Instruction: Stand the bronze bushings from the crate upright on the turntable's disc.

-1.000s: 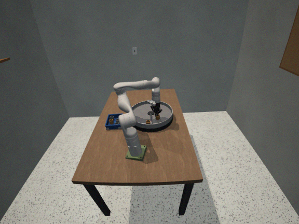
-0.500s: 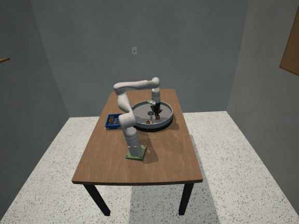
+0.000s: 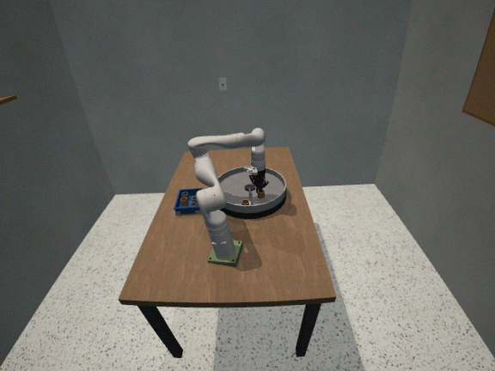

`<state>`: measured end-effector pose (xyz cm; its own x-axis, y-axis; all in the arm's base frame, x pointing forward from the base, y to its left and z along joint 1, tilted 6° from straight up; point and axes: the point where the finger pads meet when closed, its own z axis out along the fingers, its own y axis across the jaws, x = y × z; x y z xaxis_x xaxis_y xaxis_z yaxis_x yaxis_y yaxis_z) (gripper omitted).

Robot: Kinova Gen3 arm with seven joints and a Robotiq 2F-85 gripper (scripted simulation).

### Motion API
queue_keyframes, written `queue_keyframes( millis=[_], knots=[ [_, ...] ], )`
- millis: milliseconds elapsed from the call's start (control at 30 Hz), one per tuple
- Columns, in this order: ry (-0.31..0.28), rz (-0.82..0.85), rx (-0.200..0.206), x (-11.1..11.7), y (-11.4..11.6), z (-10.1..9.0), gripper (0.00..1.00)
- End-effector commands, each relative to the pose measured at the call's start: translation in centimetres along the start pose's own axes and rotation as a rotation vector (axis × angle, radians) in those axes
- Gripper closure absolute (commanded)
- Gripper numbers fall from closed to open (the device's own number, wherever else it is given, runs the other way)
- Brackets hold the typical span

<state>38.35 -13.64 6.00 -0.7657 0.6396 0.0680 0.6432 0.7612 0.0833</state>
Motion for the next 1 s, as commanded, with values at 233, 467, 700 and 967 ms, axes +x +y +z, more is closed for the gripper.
queue_keyframes(
  millis=[233,467,700,967],
  knots=[
    [-0.006,-0.011,0.001,-0.06,-0.03,0.13,0.86],
    [-0.006,-0.011,0.001,-0.06,-0.03,0.13,0.86],
    [-0.006,-0.011,0.001,-0.06,-0.03,0.13,0.86],
    [-0.006,-0.011,0.001,-0.06,-0.03,0.13,0.86]
  ],
)
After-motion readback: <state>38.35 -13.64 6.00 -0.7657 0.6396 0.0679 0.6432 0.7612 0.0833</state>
